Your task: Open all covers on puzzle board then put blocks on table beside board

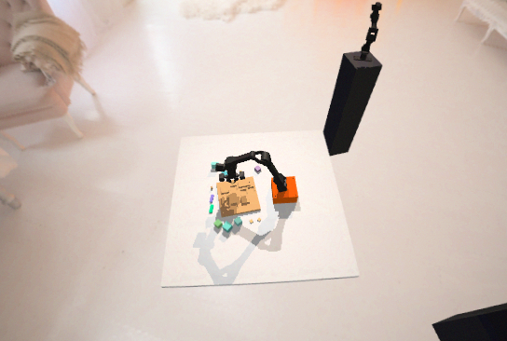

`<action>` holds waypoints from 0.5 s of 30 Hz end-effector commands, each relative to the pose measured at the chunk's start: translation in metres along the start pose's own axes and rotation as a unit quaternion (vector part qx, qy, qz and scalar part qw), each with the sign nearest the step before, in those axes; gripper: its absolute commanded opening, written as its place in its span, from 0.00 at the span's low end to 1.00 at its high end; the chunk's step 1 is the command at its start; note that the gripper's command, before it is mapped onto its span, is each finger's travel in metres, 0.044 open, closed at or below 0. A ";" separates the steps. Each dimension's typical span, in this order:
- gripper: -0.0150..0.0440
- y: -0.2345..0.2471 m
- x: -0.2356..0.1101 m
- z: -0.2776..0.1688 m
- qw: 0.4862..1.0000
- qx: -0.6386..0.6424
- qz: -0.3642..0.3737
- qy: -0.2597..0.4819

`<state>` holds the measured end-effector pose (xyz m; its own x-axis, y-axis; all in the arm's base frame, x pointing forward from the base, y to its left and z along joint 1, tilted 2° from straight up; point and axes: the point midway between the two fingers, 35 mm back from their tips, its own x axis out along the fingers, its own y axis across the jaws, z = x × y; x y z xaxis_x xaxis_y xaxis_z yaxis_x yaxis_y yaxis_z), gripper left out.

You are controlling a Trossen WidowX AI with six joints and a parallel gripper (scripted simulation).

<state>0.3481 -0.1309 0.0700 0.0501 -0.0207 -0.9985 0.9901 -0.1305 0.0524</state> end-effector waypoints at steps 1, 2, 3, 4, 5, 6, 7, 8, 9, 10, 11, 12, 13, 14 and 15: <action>0.39 0.000 -0.006 0.003 1.000 -0.002 0.002 -0.002; 0.39 -0.001 -0.006 0.006 1.000 -0.002 0.002 -0.002; 0.39 -0.003 -0.007 0.010 1.000 -0.002 0.002 -0.002; 0.39 -0.004 -0.007 0.013 1.000 -0.002 0.002 -0.003; 0.39 -0.006 -0.007 0.017 1.000 -0.002 0.002 -0.003; 0.39 -0.007 -0.007 0.021 1.000 -0.002 0.002 -0.003; 0.39 -0.009 -0.007 0.024 1.000 -0.002 0.002 -0.003; 0.39 -0.011 -0.007 0.028 1.000 -0.002 0.002 -0.003; 0.39 -0.012 -0.007 0.032 1.000 -0.002 0.002 -0.003; 0.39 -0.014 -0.007 0.035 1.000 -0.002 0.002 -0.003; 0.39 -0.016 -0.007 0.039 1.000 -0.002 0.001 -0.004; 0.39 -0.018 -0.007 0.043 1.000 -0.002 0.001 -0.004; 0.39 -0.020 -0.007 0.046 1.000 -0.002 0.001 -0.004; 0.39 -0.022 -0.007 0.050 1.000 -0.002 0.001 -0.004; 0.39 -0.024 -0.007 0.053 1.000 -0.002 0.001 -0.004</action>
<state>0.3246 -0.1711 0.0759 0.0498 -0.0286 -0.9984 0.9898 -0.1320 0.0531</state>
